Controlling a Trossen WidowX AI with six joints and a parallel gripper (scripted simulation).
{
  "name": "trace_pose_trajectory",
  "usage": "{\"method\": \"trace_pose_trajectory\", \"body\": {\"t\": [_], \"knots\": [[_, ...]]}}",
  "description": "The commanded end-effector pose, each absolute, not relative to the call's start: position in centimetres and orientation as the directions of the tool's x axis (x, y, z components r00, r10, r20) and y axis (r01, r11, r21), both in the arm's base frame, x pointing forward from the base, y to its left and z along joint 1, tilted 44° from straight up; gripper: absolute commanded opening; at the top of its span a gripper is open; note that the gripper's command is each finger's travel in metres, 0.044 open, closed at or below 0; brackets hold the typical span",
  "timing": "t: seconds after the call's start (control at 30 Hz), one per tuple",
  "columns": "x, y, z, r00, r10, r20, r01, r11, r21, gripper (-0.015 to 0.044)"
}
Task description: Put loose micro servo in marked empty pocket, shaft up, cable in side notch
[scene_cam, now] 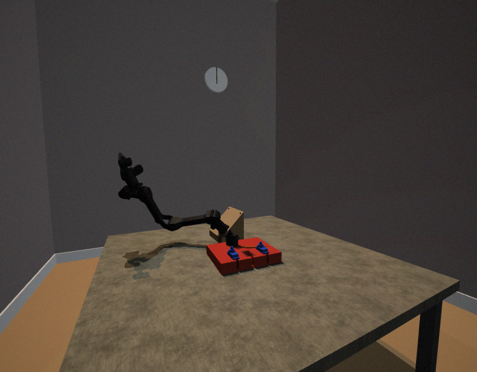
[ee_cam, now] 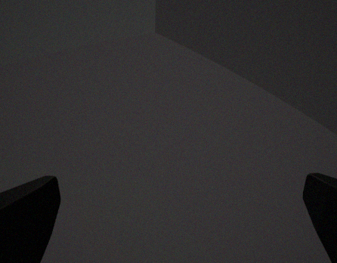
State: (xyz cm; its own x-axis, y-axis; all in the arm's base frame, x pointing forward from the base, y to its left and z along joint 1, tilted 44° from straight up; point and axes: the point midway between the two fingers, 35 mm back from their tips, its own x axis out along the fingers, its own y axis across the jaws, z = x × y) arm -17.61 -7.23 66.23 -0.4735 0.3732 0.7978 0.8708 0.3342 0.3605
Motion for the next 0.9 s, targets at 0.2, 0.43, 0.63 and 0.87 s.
{"method": "trace_pose_trajectory", "body": {"t": [0.2,0.43,0.63,0.87], "knots": [[-13.1,-2.6,67.3,-0.341,0.453,0.824,0.901,0.409,0.148,0.0440],[-10.2,0.2,67.4,-0.255,0.508,0.823,0.890,0.456,-0.005,0.0440],[-6.9,3.2,67.2,-0.156,0.566,0.810,0.852,0.492,-0.180,0.0440],[-4.0,5.8,66.6,-0.065,0.616,0.785,0.798,0.505,-0.330,0.0440]]}}
